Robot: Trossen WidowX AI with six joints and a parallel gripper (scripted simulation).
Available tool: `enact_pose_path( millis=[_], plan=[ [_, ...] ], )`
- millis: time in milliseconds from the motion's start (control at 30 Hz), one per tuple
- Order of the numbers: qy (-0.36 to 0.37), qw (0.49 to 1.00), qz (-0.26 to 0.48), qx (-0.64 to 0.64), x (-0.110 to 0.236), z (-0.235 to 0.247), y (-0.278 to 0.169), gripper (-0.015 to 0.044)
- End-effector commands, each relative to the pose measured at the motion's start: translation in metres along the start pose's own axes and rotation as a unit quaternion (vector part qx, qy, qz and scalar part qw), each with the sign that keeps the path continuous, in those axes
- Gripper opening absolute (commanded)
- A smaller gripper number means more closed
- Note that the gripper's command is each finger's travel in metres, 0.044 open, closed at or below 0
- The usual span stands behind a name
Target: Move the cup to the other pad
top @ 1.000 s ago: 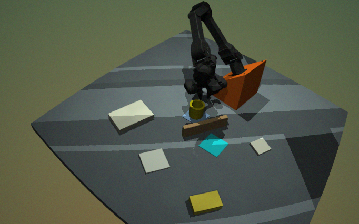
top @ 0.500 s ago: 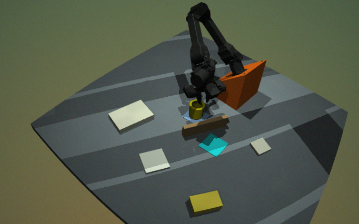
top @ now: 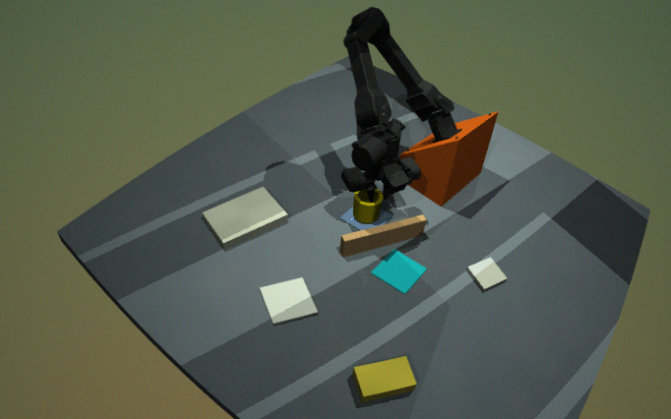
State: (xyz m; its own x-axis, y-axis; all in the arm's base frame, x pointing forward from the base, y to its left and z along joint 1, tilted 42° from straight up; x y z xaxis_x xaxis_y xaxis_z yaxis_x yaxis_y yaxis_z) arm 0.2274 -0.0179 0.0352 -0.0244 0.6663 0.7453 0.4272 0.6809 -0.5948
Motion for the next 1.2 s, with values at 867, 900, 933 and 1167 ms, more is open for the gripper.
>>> enact_pose_path(
  millis=[867, 900, 933, 1167],
  plan=[
    [0.001, 1.000, 0.003, 0.001, -0.0151, 0.0020, -0.0016, 0.0034],
    [0.001, 1.000, 0.003, 0.001, -0.0151, 0.0020, -0.0016, 0.0027],
    [0.001, 1.000, 0.003, 0.001, -0.0151, 0.0020, -0.0016, 0.0021],
    [0.002, 1.000, 0.002, 0.002, -0.0084, 0.0011, -0.0004, 0.0000]
  ],
)
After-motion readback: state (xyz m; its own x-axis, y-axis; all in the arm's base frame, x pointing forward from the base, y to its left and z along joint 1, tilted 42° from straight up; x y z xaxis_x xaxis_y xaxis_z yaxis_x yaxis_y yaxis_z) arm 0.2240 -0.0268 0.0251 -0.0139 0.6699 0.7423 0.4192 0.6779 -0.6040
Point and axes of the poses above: the point midway between the two fingers, 35 mm back from their tips, its own x axis back along the fingers, its own z axis across the jaws, y = z × x, the point moved 9 cm from there along x, back along the fingers
